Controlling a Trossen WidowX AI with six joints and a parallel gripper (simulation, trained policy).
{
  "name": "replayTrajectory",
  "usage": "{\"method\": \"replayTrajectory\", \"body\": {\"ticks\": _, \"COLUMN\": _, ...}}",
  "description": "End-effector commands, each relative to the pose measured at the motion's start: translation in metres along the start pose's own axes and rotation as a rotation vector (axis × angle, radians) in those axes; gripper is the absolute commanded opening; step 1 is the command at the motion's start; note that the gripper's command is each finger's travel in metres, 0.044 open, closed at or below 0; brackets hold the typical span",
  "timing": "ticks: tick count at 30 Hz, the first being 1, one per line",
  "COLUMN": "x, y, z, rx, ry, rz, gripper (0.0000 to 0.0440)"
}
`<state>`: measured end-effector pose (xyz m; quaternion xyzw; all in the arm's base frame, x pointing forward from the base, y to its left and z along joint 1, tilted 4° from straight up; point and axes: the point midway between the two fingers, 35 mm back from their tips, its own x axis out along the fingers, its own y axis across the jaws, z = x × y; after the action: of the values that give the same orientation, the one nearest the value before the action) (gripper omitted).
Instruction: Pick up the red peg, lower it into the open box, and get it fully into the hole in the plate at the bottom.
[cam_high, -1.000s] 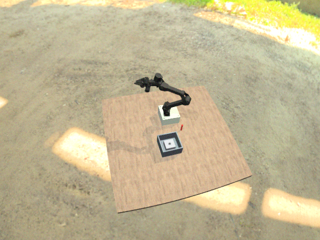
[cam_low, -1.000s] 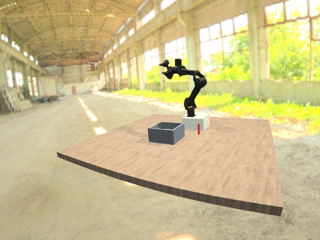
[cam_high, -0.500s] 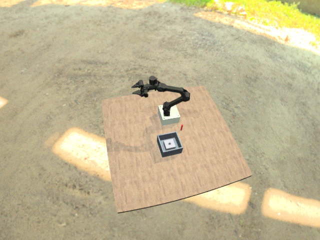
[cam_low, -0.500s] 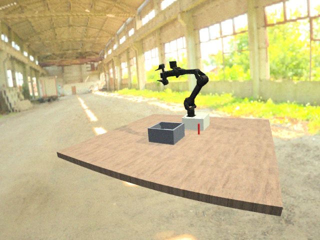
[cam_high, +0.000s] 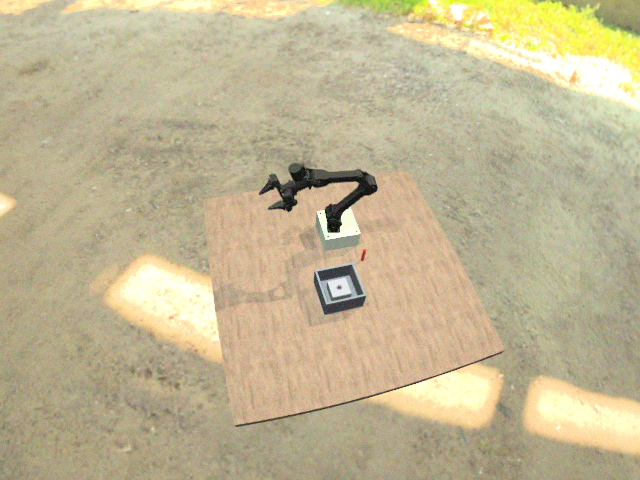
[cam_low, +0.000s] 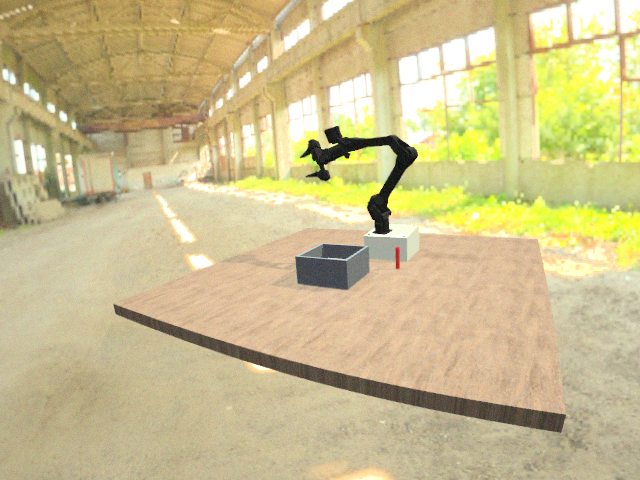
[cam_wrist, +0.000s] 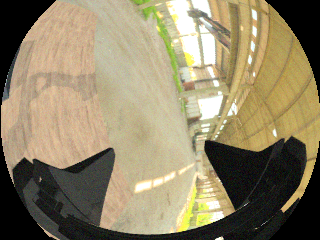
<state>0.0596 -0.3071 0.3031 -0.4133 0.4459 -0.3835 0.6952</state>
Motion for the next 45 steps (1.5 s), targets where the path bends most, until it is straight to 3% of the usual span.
{"method": "replayTrajectory", "body": {"ticks": 1, "x": 0.005, "y": 0.014, "z": 0.016, "rx": 0.1, "ry": -0.013, "rz": 0.077, "gripper": 0.044}}
{"method": "replayTrajectory", "body": {"ticks": 11, "x": 0.009, "y": 0.067, "z": 0.06, "rx": 0.328, "ry": -0.004, "rz": 0.316, "gripper": 0.044}}
{"method": "replayTrajectory", "body": {"ticks": 20, "x": -0.007, "y": 0.119, "z": 0.102, "rx": 0.497, "ry": 0.071, "rz": 0.541, "gripper": 0.044}}
{"method": "replayTrajectory", "body": {"ticks": 32, "x": -0.057, "y": 0.182, "z": 0.147, "rx": 0.638, "ry": 0.244, "rz": 0.772, "gripper": 0.044}}
{"method": "replayTrajectory", "body": {"ticks": 45, "x": -0.126, "y": 0.234, "z": 0.171, "rx": 0.693, "ry": 0.458, "rz": 0.9, "gripper": 0.044}}
